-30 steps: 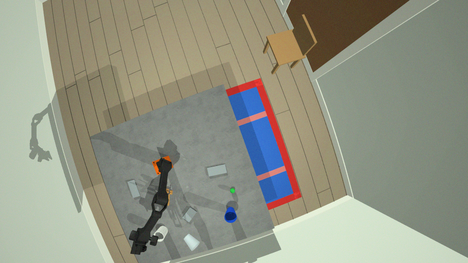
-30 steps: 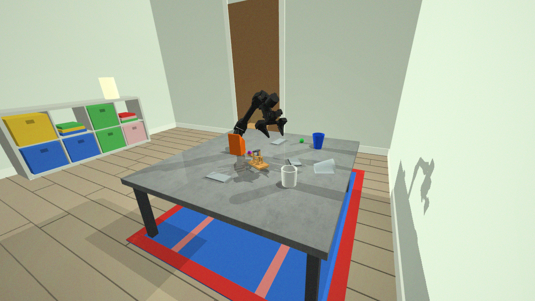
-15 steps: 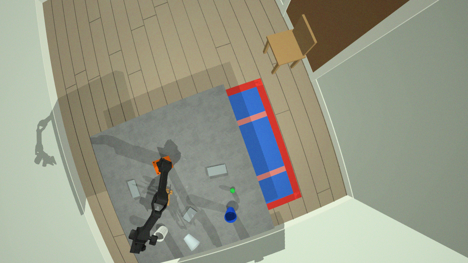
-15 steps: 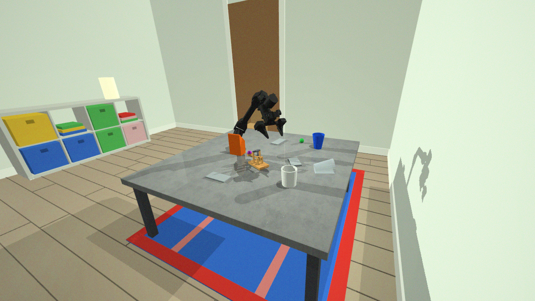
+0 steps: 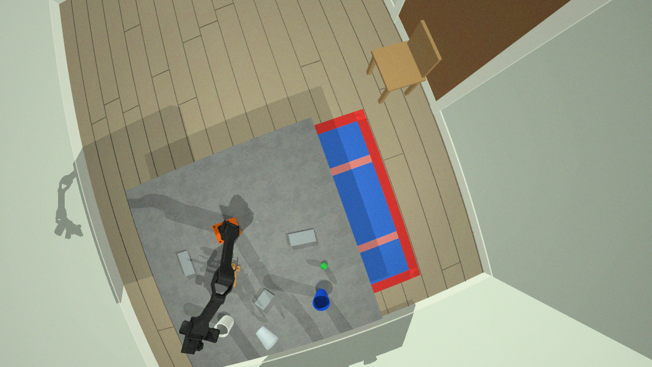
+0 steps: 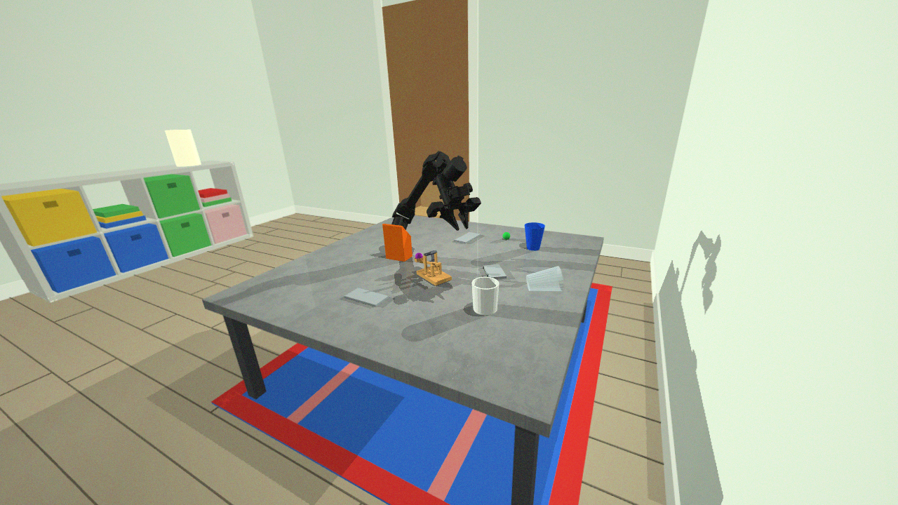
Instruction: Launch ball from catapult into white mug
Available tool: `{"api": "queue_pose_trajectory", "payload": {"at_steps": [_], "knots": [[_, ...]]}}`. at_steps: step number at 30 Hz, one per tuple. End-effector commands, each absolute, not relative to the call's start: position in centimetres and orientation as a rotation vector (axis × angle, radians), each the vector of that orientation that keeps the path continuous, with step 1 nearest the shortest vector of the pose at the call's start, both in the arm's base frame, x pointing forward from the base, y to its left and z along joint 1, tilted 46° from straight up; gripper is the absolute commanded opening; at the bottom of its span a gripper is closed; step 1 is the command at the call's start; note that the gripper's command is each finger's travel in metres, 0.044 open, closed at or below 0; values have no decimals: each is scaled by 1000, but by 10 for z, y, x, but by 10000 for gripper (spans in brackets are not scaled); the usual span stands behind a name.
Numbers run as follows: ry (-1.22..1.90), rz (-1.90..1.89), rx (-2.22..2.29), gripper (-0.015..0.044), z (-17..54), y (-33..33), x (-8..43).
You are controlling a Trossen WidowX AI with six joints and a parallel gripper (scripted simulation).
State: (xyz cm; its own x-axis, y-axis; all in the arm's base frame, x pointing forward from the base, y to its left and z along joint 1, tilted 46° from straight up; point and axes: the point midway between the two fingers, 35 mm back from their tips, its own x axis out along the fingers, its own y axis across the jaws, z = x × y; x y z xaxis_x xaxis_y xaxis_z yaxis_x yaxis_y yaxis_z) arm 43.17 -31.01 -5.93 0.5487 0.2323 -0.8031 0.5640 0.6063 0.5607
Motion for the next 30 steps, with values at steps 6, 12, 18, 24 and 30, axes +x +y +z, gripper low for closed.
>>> {"api": "queue_pose_trajectory", "payload": {"at_steps": [6, 12, 18, 24, 30], "knots": [[1001, -233, 935, 0, -59, -310, 432], [1004, -231, 931, 0, -58, -309, 432], [1083, -164, 799, 0, -54, -280, 427], [1168, -78, 648, 0, -49, -248, 418], [1247, 19, 494, 0, -43, -216, 406]]}}
